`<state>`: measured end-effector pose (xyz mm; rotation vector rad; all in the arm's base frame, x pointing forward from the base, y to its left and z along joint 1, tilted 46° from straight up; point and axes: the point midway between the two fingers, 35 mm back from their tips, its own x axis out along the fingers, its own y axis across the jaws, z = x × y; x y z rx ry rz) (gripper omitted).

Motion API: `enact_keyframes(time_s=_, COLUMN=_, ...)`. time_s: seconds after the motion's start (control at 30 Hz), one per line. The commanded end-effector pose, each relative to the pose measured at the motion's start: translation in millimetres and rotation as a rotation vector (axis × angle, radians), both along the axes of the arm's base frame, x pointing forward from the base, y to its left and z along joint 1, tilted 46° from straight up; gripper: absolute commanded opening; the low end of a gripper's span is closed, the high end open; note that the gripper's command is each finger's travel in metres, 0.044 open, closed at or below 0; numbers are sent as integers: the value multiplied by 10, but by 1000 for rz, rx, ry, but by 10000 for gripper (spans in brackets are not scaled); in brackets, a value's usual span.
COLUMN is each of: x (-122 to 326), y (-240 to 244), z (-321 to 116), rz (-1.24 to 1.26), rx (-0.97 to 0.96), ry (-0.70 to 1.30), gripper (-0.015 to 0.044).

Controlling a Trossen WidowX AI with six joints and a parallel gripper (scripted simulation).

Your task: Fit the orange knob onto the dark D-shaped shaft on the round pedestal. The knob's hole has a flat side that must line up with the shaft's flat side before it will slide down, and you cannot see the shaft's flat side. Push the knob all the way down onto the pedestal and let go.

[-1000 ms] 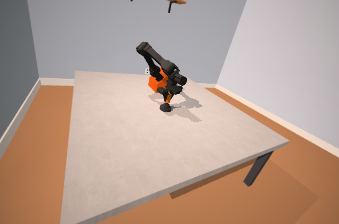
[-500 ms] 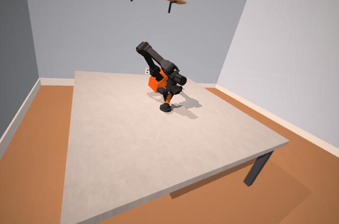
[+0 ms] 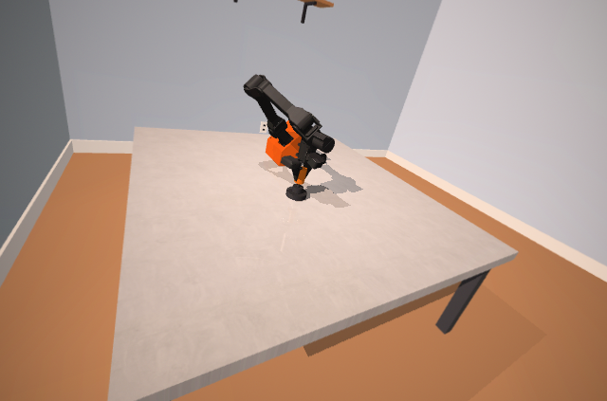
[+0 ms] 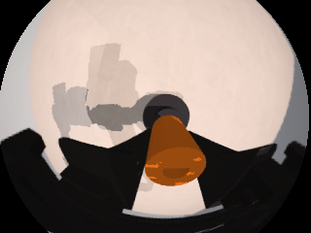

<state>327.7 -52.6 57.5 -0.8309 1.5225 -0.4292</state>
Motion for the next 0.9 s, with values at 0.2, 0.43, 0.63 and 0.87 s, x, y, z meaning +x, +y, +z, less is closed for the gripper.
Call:
enact_keyframes(time_s=0.2, x=23, y=25, z=21, rz=1, rx=1, ry=-7, gripper=0)
enact_keyframes(time_s=0.43, x=48, y=23, z=33, rz=1, rx=1, ry=-7, gripper=0)
enact_keyframes(time_s=0.63, x=78, y=12, z=47, rz=1, rx=1, ry=-7, gripper=0)
enact_keyframes(time_s=0.87, x=70, y=-3, z=45, rz=1, rx=1, ry=-7, gripper=0)
